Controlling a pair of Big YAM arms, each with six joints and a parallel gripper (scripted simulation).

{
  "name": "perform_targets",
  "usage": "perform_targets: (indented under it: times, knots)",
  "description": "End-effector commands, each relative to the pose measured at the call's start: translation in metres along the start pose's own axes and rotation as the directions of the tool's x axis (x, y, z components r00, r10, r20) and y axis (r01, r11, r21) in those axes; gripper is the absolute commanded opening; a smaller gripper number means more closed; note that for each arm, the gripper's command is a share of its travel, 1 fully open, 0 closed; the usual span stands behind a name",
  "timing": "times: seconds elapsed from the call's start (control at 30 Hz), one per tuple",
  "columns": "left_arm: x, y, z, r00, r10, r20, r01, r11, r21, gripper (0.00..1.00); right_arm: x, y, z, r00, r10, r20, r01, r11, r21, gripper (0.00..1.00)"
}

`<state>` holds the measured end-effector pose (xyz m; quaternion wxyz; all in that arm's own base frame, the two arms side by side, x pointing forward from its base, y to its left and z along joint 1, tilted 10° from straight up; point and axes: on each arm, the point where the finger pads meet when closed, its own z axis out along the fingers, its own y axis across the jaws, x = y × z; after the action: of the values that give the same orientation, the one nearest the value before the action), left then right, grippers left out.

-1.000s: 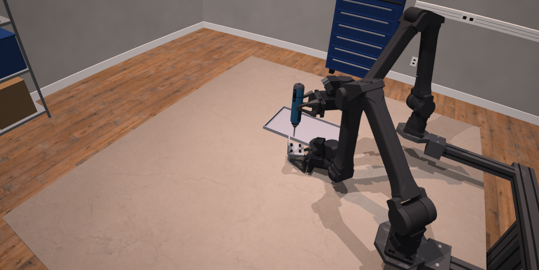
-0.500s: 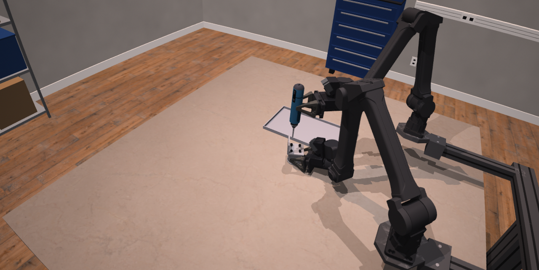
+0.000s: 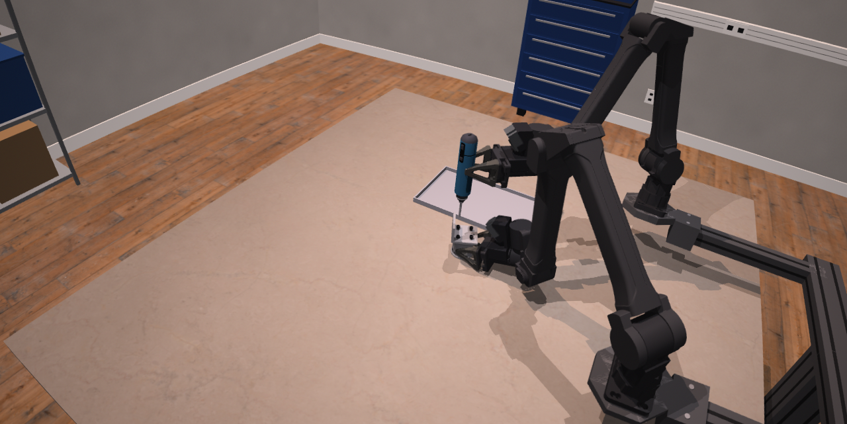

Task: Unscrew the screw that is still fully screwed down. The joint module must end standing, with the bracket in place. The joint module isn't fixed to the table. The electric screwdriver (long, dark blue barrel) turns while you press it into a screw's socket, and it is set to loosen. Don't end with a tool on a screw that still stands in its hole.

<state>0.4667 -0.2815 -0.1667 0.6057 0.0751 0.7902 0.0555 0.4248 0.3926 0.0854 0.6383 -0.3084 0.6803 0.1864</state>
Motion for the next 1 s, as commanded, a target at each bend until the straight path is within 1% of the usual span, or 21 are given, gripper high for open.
perform_targets:
  times: [0.0,0.6,0.8,0.97]
  knots:
    - [-0.0064,-0.0032,0.0025,1.000,-0.009,0.014,0.009,1.000,0.001,0.59,-0.0445,-0.0067,0.0178,0.993,0.020,0.117,-0.022,1.000,0.013,0.42]
    - [-0.0064,-0.0032,0.0025,1.000,-0.009,0.014,0.009,1.000,0.001,0.59,-0.0469,-0.0072,0.0152,0.992,0.022,0.122,-0.024,1.000,0.014,0.42]
    - [-0.0064,-0.0032,0.0025,1.000,-0.009,0.014,0.009,1.000,0.001,0.59,-0.0413,-0.0066,0.0147,0.993,0.021,0.114,-0.023,1.000,0.013,0.42]
    - [-0.0064,-0.0032,0.0025,1.000,-0.009,0.014,0.009,1.000,0.001,0.59,-0.0434,-0.0069,0.0141,0.993,0.022,0.118,-0.023,1.000,0.013,0.42]
